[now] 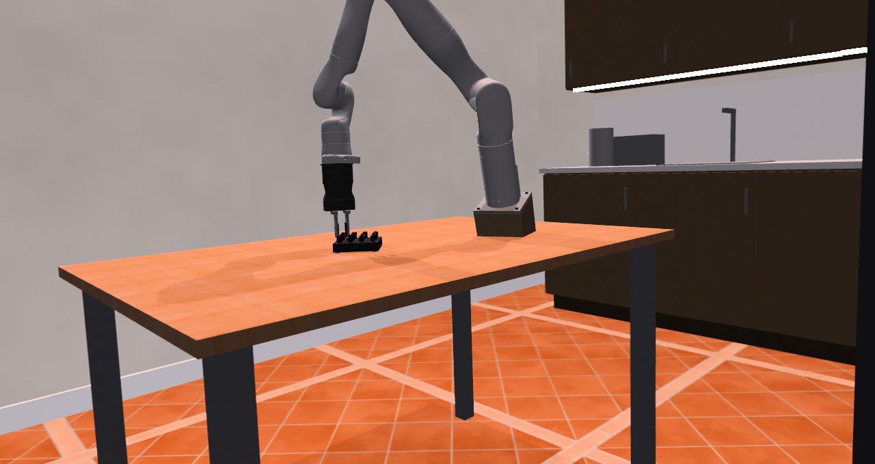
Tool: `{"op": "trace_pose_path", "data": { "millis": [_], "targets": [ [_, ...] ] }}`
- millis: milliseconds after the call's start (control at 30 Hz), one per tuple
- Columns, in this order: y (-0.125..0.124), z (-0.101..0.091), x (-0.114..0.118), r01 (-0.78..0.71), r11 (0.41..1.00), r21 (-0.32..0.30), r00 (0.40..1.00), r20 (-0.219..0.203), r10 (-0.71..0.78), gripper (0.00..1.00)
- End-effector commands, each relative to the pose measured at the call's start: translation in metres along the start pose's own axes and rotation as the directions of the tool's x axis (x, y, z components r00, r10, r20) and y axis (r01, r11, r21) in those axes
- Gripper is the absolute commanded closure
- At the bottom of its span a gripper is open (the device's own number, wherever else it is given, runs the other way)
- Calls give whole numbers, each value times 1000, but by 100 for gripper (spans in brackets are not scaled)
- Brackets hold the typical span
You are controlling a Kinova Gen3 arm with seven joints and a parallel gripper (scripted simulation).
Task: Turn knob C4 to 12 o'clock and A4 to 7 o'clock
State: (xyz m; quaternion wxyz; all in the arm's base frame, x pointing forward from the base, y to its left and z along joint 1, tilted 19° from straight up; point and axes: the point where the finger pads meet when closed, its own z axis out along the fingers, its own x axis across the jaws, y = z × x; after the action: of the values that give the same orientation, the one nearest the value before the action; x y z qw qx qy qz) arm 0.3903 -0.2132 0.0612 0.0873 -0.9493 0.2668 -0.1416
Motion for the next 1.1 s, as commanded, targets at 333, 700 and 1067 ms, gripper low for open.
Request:
{"op": "trace_pose_path", "data": {
  "millis": [333,700,1067],
  "targets": [
    [0,-1,1,0,1000,0,1000,-2,0,70],
    [0,-1,1,0,1000,0,1000,-2,0,70],
    [0,-1,1,0,1000,0,1000,-2,0,70]
  ]
}}
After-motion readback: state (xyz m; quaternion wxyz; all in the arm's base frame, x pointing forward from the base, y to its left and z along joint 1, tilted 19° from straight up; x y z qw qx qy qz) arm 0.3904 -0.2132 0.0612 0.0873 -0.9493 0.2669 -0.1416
